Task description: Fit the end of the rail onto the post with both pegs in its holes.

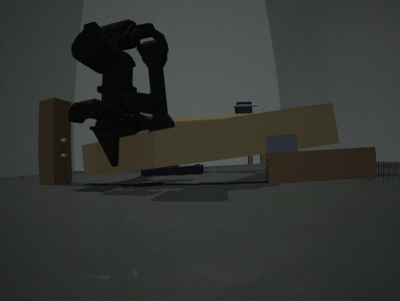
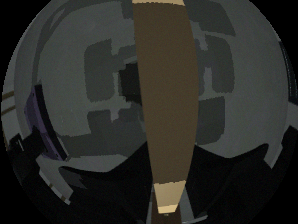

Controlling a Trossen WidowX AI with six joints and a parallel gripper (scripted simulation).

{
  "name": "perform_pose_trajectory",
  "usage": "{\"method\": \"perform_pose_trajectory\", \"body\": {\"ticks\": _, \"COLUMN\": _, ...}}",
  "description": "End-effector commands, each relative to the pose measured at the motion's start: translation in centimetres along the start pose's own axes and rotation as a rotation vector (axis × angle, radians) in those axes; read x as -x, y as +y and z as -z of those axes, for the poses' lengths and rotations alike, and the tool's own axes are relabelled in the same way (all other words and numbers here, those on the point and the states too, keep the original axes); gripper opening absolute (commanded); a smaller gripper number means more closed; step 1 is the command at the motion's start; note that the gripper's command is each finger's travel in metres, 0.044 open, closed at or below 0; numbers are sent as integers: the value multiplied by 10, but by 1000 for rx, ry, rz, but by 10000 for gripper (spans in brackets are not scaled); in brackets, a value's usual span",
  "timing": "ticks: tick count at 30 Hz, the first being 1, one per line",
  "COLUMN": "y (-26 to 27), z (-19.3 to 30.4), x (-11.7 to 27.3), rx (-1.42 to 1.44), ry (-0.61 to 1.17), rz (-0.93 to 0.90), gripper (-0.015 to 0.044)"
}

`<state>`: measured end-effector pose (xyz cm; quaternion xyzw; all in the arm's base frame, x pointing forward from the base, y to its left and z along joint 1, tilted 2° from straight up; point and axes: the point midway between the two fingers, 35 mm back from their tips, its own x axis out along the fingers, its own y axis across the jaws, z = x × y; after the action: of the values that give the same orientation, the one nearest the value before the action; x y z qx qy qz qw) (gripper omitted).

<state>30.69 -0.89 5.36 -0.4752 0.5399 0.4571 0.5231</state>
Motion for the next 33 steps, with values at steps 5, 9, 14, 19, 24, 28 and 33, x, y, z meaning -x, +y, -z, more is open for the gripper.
{"method": "perform_pose_trajectory", "body": {"ticks": 5, "y": -3, "z": -1, "x": 9, "rx": 0, "ry": -6, "rz": 14, "gripper": 0}}
{"method": "perform_pose_trajectory", "body": {"ticks": 9, "y": -3, "z": -1, "x": 11, "rx": 0, "ry": -6, "rz": 14, "gripper": 0}}
{"method": "perform_pose_trajectory", "body": {"ticks": 14, "y": -4, "z": -1, "x": 13, "rx": 0, "ry": -6, "rz": 14, "gripper": 0}}
{"method": "perform_pose_trajectory", "body": {"ticks": 19, "y": -4, "z": -1, "x": 16, "rx": 0, "ry": -6, "rz": 14, "gripper": 0}}
{"method": "perform_pose_trajectory", "body": {"ticks": 24, "y": -4, "z": -1, "x": 18, "rx": 0, "ry": -6, "rz": 14, "gripper": 0}}
{"method": "perform_pose_trajectory", "body": {"ticks": 28, "y": -4, "z": -1, "x": 20, "rx": 0, "ry": -6, "rz": 14, "gripper": 0}}
{"method": "perform_pose_trajectory", "body": {"ticks": 33, "y": -4, "z": -1, "x": 23, "rx": 0, "ry": -6, "rz": 14, "gripper": 0}}
